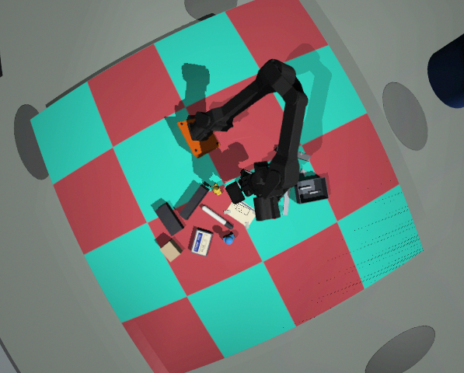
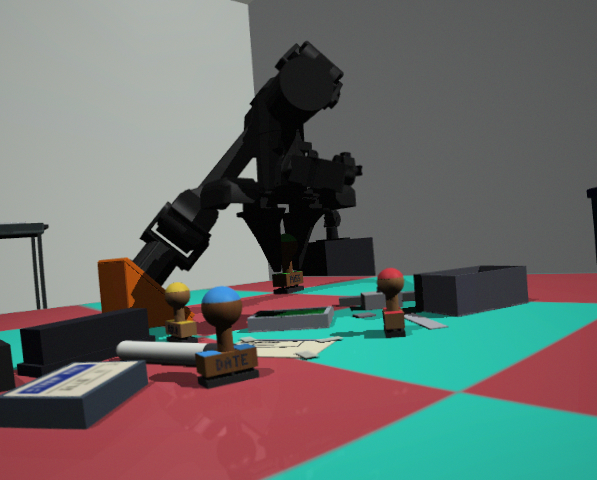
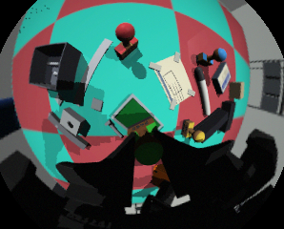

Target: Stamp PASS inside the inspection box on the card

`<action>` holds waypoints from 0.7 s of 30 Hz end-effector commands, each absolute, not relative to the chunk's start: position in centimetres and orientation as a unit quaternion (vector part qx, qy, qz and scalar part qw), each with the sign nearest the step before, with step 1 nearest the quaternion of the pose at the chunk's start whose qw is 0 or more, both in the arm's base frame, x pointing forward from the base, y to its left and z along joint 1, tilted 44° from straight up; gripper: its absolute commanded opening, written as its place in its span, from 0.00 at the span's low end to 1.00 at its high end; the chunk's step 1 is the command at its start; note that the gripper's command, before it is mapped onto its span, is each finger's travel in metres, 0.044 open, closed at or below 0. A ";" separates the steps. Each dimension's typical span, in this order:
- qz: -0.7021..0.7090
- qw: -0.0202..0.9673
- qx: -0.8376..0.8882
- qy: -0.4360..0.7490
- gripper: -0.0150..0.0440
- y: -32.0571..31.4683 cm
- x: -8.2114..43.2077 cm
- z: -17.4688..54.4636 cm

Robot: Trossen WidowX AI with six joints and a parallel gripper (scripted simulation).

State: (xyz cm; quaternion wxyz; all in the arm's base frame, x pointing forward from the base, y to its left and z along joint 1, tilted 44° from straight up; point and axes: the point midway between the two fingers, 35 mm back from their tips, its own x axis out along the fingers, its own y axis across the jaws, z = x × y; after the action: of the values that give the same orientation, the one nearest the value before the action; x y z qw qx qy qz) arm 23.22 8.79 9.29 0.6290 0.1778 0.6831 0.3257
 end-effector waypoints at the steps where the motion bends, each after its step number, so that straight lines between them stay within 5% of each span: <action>1: 0.325 0.627 0.182 0.684 0.25 9.1 23.0 9.1; 21: 0.326 0.627 0.182 0.684 0.25 10.0 22.8 8.2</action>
State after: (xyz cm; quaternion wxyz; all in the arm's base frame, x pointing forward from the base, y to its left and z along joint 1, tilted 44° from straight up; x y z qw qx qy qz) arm 22.95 9.74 8.33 0.6291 0.1775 0.6827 0.3266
